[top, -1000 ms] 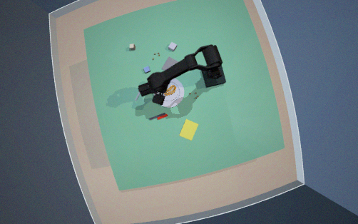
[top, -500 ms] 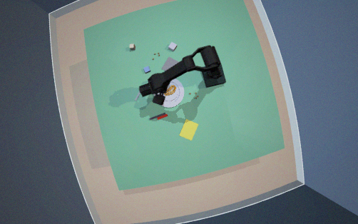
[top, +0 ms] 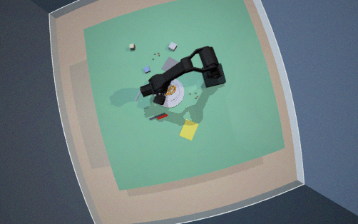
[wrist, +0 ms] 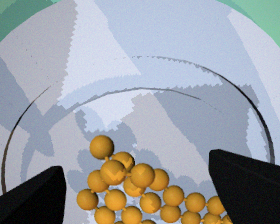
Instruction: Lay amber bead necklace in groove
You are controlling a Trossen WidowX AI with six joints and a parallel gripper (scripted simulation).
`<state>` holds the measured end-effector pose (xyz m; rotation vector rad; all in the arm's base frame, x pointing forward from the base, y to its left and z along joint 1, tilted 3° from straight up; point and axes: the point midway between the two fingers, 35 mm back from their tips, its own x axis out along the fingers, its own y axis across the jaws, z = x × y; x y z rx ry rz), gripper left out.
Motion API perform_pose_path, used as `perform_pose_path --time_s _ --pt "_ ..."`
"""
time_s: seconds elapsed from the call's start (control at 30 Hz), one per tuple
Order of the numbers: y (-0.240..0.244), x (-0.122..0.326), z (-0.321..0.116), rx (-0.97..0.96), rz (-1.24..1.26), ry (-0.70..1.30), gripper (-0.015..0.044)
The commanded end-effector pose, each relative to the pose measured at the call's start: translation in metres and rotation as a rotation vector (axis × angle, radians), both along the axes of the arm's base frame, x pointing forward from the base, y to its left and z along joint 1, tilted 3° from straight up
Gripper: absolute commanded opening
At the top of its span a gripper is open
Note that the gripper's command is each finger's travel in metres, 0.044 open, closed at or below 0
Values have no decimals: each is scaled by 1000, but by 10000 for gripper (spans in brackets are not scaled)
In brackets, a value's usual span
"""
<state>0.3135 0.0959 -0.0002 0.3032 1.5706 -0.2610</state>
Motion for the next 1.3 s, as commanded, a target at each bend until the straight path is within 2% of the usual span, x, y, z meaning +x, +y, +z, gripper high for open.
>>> perform_pose_path --time_s 0.0,0.23,1.27 --pt "0 0 0 0 0 -1 179" --pt "0 0 0 0 0 -1 0" --pt "0 0 0 0 0 -1 0"
